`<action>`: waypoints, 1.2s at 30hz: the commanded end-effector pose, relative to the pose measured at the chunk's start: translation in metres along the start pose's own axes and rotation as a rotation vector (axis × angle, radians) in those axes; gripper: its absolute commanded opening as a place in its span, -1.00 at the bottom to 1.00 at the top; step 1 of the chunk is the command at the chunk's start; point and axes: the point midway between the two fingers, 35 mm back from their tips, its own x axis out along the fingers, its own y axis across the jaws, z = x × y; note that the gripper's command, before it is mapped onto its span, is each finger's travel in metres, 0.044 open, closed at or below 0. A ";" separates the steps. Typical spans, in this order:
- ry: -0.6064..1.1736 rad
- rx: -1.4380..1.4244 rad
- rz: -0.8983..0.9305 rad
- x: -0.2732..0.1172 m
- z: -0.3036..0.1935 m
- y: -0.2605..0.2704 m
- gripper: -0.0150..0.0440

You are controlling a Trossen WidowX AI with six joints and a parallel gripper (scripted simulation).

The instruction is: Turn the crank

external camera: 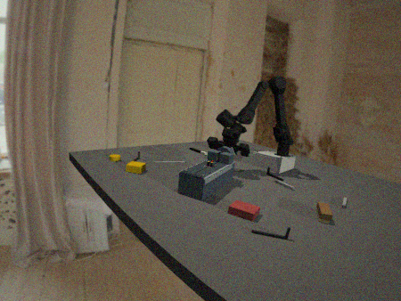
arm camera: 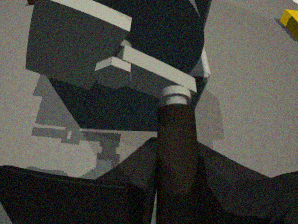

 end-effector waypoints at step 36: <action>0.016 0.008 0.012 0.010 -0.010 0.014 -0.49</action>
